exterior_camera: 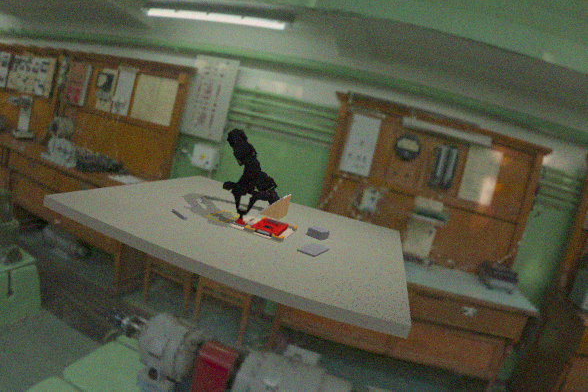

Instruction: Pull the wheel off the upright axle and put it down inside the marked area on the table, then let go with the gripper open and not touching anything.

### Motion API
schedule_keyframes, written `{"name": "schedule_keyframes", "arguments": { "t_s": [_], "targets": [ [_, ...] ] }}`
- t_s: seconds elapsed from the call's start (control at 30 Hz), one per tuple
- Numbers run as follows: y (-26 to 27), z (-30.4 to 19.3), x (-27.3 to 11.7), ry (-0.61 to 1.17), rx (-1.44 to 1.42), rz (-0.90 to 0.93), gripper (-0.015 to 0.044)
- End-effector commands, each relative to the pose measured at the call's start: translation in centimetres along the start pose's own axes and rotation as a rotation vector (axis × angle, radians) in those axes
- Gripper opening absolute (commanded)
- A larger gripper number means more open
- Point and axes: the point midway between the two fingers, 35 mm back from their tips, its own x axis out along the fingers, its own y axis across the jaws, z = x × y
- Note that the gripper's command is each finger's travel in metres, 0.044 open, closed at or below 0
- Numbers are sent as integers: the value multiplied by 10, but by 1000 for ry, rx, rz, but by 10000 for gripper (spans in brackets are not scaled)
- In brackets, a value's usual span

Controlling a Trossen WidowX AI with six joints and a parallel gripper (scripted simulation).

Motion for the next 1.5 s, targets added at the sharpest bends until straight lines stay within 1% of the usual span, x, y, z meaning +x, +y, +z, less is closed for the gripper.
{"name": "schedule_keyframes", "arguments": {
  "t_s": [0.0,1.23,1.47],
  "targets": [
    [1,0,-2,0,3,5,0],
    [1,0,-14,-1,2,3,0],
    [1,0,-30,-1,2,4,0]
  ]
}}
